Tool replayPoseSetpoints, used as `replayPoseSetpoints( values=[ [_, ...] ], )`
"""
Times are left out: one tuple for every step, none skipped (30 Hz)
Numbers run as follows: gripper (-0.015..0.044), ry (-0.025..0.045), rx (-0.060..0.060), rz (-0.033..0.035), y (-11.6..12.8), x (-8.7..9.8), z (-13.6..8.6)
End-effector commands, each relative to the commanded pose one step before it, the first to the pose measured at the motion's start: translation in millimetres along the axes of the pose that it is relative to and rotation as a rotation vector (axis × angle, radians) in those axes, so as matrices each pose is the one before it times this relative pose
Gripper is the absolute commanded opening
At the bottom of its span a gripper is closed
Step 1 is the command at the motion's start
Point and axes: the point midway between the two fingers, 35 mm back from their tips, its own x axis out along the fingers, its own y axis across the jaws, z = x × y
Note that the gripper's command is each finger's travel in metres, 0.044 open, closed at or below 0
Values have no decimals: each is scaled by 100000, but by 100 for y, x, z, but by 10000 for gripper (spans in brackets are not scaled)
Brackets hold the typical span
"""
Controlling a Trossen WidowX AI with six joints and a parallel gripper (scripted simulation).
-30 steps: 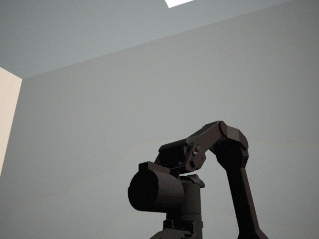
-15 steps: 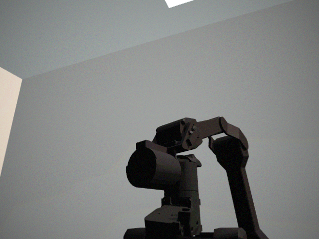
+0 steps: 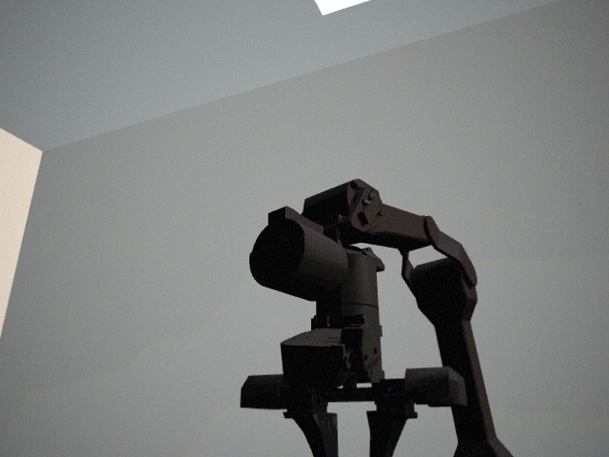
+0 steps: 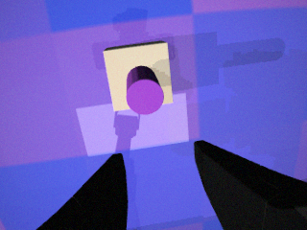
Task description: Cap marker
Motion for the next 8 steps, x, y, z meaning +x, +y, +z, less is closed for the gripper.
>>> replayPoseSetpoints(
  values=[
    [262,-405,421,-279,-29,-254,39],
    [289,0,0,0,0,0,0],
    [315,0,0,0,0,0,0],
    [341,0,0,0,0,0,0],
    [368,0,0,0,0,0,0],
    [394,0,0,0,0,0,0],
    [420,0,0,0,0,0,0],
    [440,0,0,0,0,0,0]
  ],
)
